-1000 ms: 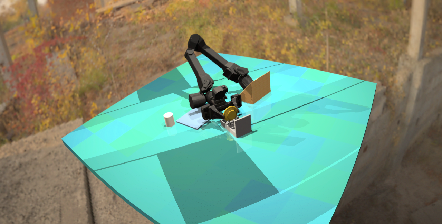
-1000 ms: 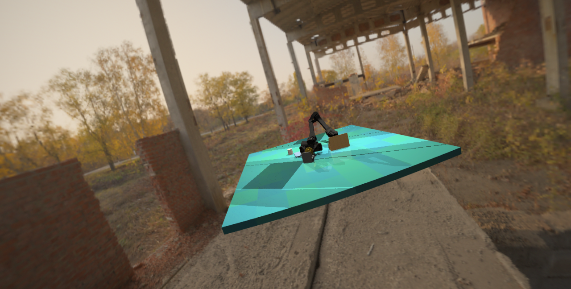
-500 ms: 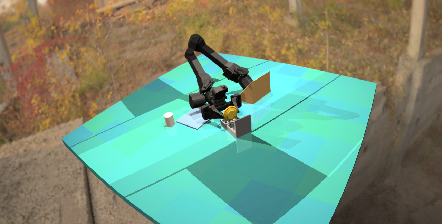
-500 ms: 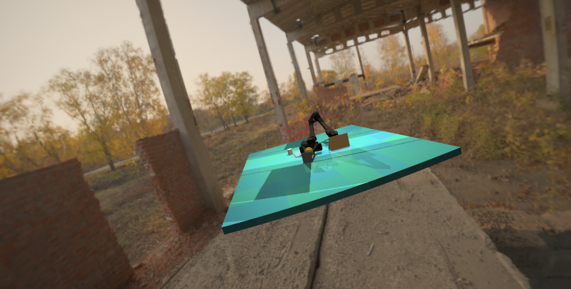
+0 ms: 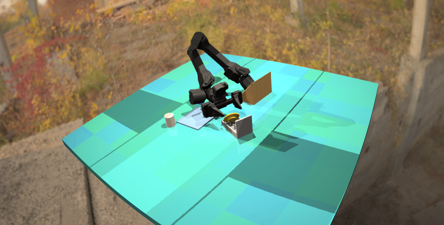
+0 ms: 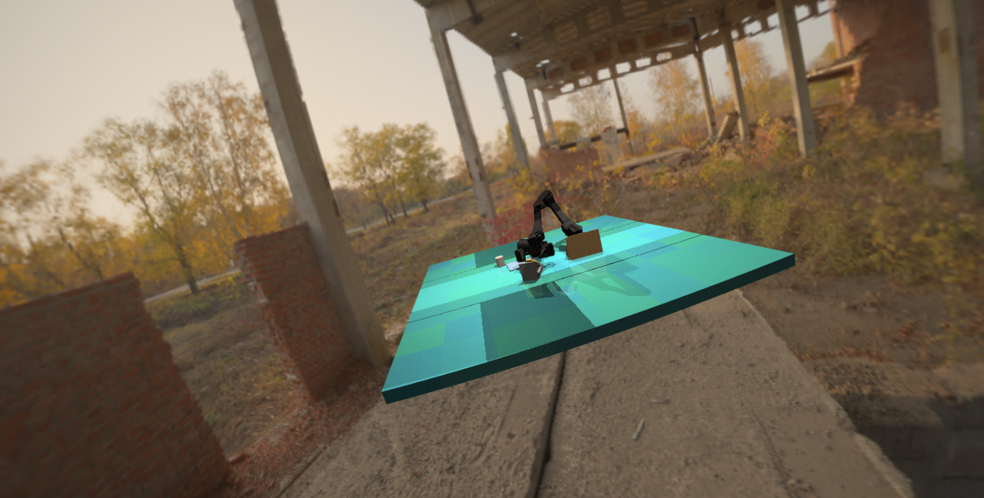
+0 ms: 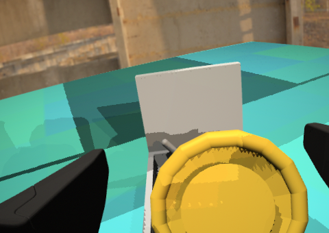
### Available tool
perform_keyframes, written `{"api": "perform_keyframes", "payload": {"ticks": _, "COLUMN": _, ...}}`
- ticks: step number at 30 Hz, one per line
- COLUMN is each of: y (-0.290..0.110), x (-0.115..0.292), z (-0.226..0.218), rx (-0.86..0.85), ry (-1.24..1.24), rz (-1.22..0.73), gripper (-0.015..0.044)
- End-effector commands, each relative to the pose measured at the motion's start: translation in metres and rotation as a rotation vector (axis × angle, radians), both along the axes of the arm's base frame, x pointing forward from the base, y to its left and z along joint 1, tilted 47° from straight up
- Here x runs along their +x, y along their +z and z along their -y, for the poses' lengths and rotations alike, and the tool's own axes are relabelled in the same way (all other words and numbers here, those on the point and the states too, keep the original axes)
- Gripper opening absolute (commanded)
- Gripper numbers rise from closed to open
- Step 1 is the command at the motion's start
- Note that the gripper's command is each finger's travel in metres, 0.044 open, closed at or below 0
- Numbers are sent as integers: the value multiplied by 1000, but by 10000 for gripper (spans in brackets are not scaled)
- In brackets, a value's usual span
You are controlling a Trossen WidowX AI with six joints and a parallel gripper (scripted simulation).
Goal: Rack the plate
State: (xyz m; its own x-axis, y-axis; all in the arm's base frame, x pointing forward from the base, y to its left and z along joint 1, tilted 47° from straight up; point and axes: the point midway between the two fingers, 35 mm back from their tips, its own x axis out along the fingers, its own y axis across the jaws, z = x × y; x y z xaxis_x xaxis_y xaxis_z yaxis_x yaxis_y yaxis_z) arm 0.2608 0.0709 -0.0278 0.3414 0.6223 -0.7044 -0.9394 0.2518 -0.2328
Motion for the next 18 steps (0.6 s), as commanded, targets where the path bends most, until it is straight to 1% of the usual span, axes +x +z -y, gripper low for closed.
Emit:
{"api": "perform_keyframes", "payload": {"ticks": 1, "y": 33, "x": 7, "z": -33, "rx": 1, "ry": 17, "rz": 22, "gripper": 400}}
{"api": "perform_keyframes", "payload": {"ticks": 5, "y": 68, "x": 1, "z": -70, "rx": 23, "ry": 17, "rz": 28, "gripper": 400}}
{"api": "perform_keyframes", "payload": {"ticks": 11, "y": 69, "x": 5, "z": -74, "rx": 16, "ry": 7, "rz": 12, "gripper": 400}}
{"api": "perform_keyframes", "payload": {"ticks": 18, "y": 71, "x": 4, "z": -82, "rx": -67, "ry": -76, "rz": -115, "gripper": 400}}
